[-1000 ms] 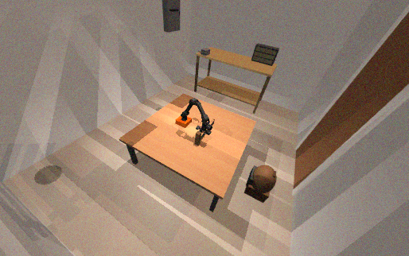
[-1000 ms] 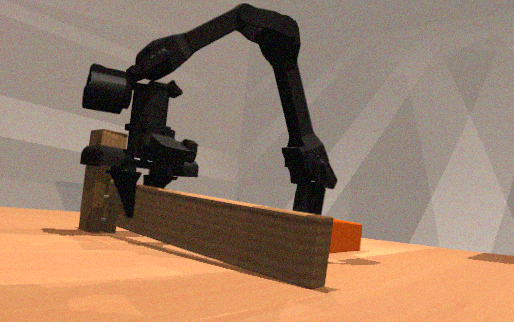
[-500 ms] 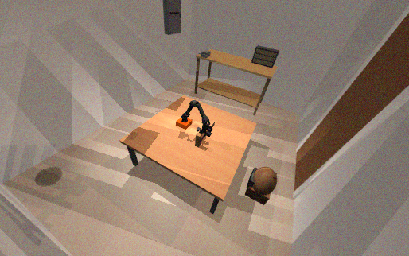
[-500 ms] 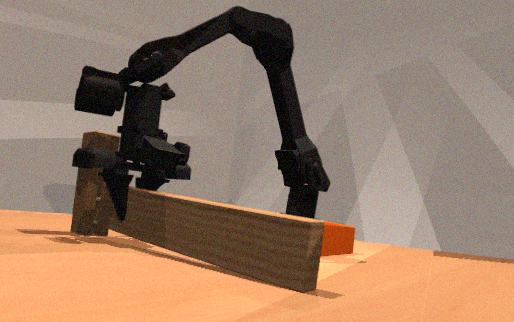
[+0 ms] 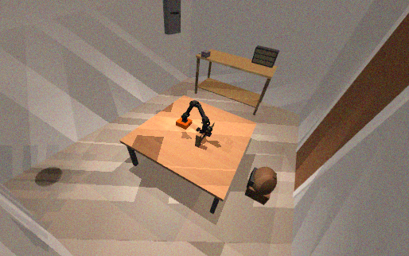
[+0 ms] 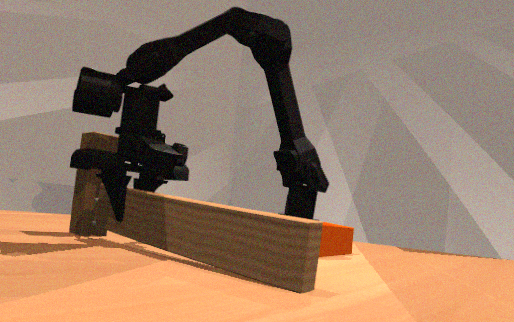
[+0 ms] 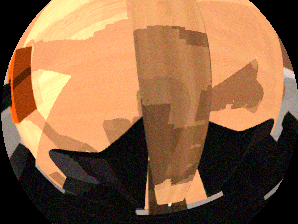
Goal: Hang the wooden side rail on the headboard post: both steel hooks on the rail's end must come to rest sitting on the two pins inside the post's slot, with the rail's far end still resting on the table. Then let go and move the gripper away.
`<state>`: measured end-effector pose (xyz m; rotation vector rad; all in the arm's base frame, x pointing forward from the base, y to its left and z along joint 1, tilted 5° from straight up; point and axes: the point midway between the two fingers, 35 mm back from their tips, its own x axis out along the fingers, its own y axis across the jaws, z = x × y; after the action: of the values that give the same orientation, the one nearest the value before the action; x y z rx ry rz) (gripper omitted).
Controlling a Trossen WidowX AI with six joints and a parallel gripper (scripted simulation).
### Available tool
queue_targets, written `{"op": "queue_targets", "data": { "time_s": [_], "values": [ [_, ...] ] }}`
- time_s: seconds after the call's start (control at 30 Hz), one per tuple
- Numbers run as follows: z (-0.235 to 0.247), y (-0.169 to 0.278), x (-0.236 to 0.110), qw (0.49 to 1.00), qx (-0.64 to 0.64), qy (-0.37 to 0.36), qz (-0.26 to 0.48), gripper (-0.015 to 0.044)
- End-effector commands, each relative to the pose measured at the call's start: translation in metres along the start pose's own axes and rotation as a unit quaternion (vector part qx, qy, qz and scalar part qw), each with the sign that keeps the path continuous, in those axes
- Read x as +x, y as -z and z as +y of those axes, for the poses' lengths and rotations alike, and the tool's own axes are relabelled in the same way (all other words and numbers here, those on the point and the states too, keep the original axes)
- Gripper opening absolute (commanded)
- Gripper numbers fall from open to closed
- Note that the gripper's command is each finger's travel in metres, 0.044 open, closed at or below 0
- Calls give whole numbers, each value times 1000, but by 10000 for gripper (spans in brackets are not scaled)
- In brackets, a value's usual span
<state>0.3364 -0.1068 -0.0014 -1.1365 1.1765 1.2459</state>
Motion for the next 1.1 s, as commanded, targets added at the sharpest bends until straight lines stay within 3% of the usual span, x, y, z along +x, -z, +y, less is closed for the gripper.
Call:
{"op": "queue_targets", "data": {
  "time_s": [0.0,1.07],
  "values": [
    [-3,3,-5,1000,-2,6,4,0],
    [-2,6,-5,1000,-2,6,4,0]
  ]
}}
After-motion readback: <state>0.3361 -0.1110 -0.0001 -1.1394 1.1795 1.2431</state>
